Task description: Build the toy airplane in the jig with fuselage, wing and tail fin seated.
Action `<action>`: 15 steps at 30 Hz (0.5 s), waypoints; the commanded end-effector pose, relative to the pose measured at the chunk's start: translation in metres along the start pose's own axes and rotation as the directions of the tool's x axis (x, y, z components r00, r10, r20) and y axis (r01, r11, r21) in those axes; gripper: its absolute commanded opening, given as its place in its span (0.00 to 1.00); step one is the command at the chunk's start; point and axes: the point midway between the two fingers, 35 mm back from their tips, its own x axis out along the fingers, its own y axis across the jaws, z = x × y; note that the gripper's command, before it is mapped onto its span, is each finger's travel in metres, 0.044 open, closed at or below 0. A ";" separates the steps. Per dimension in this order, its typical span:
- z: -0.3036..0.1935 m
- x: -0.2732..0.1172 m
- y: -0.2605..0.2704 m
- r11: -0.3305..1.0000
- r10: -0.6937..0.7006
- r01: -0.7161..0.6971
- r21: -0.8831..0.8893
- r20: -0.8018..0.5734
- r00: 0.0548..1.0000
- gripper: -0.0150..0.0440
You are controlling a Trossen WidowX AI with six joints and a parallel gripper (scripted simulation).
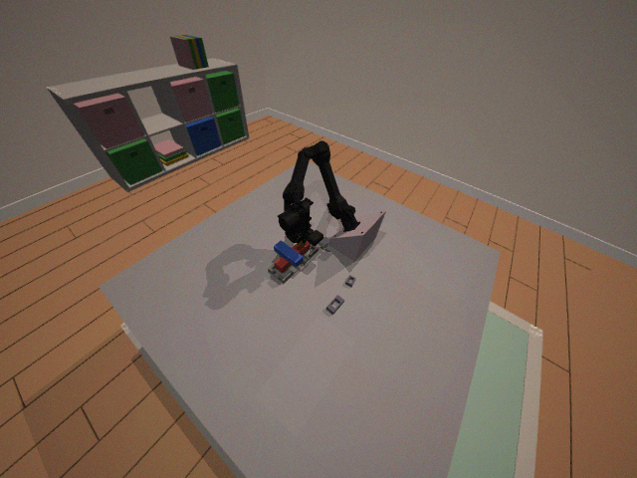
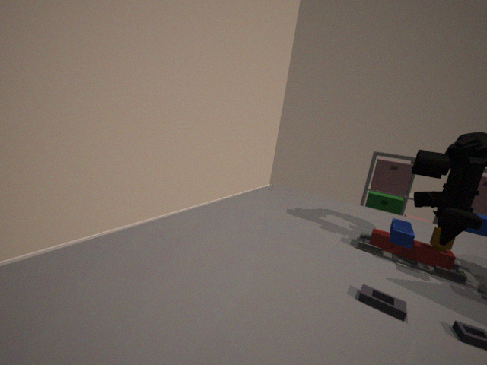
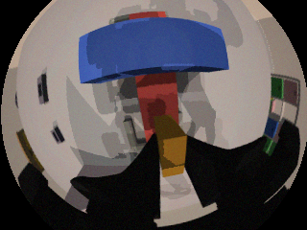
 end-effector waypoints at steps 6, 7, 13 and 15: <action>0.000 0.001 0.000 1.000 0.000 0.000 0.000 0.000 1.000 0.33; 0.000 0.001 0.000 1.000 0.000 0.000 0.000 0.000 1.000 0.32; 0.000 0.001 0.000 1.000 0.000 0.000 0.000 0.000 1.000 0.25; 0.000 0.001 0.000 1.000 0.000 0.000 0.000 0.000 1.000 0.34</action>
